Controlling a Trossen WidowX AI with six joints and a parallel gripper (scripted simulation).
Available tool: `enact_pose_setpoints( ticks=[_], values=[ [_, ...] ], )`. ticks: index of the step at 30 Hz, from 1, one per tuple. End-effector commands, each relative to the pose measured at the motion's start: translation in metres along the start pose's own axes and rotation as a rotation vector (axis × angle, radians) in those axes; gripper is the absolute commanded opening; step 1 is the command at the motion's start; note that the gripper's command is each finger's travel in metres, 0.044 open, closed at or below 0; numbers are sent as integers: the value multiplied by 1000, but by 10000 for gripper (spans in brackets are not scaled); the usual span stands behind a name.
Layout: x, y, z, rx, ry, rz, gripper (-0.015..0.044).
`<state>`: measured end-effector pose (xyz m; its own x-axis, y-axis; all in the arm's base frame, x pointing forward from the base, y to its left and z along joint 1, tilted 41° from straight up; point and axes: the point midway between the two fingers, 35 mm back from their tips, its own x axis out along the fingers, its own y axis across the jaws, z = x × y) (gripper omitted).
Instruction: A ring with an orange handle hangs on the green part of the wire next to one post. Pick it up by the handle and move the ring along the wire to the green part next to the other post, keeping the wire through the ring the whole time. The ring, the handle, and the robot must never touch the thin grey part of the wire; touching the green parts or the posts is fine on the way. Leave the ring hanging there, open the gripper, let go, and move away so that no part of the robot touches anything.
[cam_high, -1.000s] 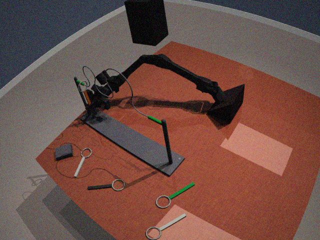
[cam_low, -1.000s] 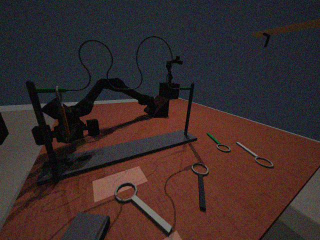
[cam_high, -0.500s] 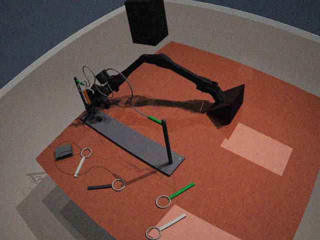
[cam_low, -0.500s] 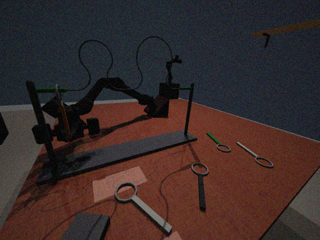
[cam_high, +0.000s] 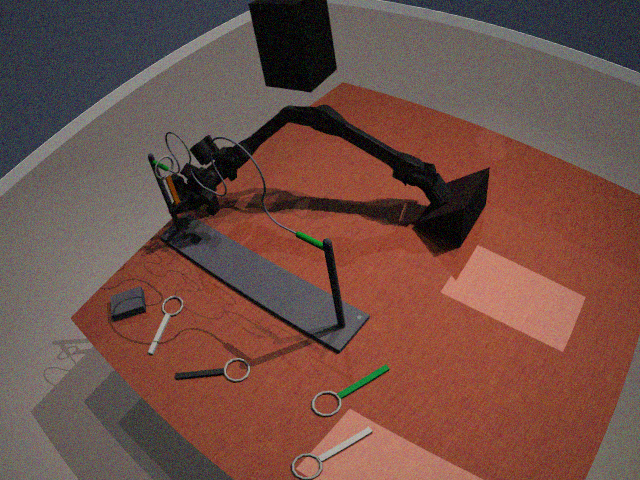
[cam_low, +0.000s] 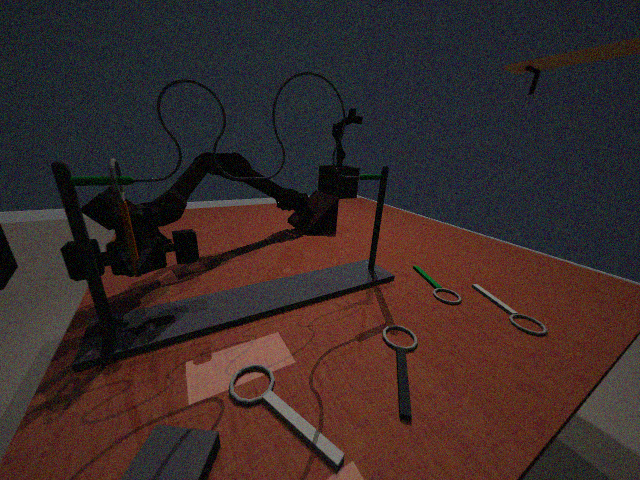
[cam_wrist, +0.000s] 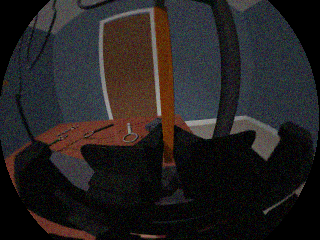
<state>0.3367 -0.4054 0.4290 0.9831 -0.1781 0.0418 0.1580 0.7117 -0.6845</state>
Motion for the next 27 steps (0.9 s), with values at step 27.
enact_pose_setpoints(
  ticks=[27],
  values=[
    [-31,19,5,4,248,-2,-150]
  ],
)
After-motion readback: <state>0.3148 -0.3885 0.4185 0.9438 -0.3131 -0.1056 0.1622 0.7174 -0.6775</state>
